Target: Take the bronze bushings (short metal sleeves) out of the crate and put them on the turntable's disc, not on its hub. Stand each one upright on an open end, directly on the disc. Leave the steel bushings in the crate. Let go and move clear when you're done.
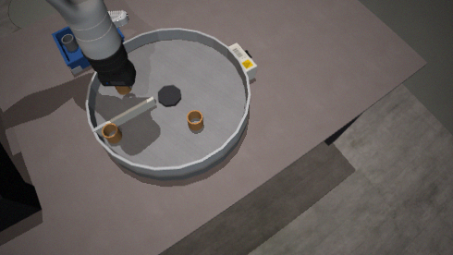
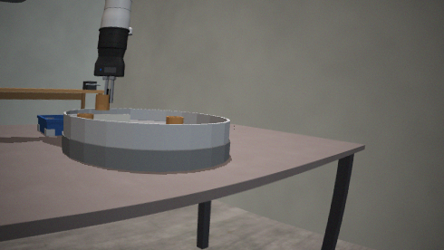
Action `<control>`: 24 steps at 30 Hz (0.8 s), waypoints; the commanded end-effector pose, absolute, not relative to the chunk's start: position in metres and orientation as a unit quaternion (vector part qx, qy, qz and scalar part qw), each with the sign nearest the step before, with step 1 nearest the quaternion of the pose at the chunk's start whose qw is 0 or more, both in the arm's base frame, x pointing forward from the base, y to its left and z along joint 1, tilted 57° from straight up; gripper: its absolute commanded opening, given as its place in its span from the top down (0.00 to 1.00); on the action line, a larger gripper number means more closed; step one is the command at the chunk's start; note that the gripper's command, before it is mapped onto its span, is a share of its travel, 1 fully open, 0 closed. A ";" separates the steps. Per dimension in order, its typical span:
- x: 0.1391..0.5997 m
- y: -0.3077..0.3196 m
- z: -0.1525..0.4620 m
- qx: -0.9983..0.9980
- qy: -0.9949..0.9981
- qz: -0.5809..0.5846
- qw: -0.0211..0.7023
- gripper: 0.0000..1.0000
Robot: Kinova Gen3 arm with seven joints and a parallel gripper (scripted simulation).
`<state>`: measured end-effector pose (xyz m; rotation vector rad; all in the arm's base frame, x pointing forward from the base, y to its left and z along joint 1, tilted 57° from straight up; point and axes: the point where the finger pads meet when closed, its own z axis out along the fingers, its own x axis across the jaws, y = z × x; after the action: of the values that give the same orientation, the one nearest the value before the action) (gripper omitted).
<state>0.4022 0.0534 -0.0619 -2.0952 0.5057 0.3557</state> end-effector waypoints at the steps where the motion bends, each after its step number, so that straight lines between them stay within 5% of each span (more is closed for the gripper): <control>1: 0.402 0.056 -0.063 -0.851 0.206 0.144 0.461 1.00; 24: 0.401 0.081 -0.079 -0.851 0.206 0.144 0.461 1.00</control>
<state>0.4024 0.0756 -0.0762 -2.0964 0.5105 0.3557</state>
